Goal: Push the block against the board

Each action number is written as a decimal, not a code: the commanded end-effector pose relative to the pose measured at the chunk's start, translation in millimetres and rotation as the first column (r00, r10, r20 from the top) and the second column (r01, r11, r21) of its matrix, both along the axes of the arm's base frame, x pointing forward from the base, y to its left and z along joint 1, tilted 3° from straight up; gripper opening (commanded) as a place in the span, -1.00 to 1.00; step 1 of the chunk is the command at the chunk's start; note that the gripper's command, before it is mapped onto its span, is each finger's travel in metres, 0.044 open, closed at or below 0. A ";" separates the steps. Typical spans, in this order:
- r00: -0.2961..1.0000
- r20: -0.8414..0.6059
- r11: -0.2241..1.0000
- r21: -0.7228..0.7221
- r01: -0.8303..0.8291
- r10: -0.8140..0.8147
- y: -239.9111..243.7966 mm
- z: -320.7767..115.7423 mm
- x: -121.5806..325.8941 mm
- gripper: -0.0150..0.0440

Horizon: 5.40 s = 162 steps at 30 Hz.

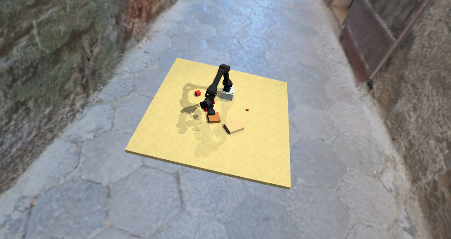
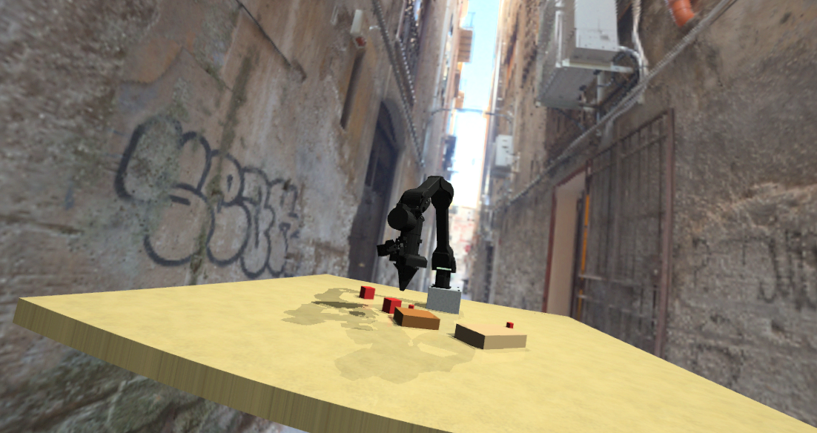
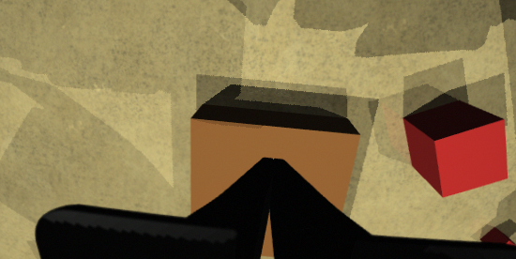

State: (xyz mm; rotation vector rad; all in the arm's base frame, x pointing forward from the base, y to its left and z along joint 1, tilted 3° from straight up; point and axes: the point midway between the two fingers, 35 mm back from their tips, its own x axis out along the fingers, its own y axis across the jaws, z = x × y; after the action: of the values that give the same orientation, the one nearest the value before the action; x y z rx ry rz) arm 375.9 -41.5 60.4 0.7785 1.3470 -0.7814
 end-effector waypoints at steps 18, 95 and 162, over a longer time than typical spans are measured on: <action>1.000 0.001 1.000 -0.005 0.005 -0.005 -24.5 2.4 15.6 -0.49; 1.000 0.003 1.000 -0.004 0.005 -0.005 -7.0 -73.6 47.7 -0.49; 1.000 0.000 1.000 0.001 0.004 -0.004 52.5 -78.4 15.7 -0.49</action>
State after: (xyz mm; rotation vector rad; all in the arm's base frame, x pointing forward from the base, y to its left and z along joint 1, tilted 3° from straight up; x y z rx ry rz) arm 386.7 15.0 -18.4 0.7797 1.3456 -0.7885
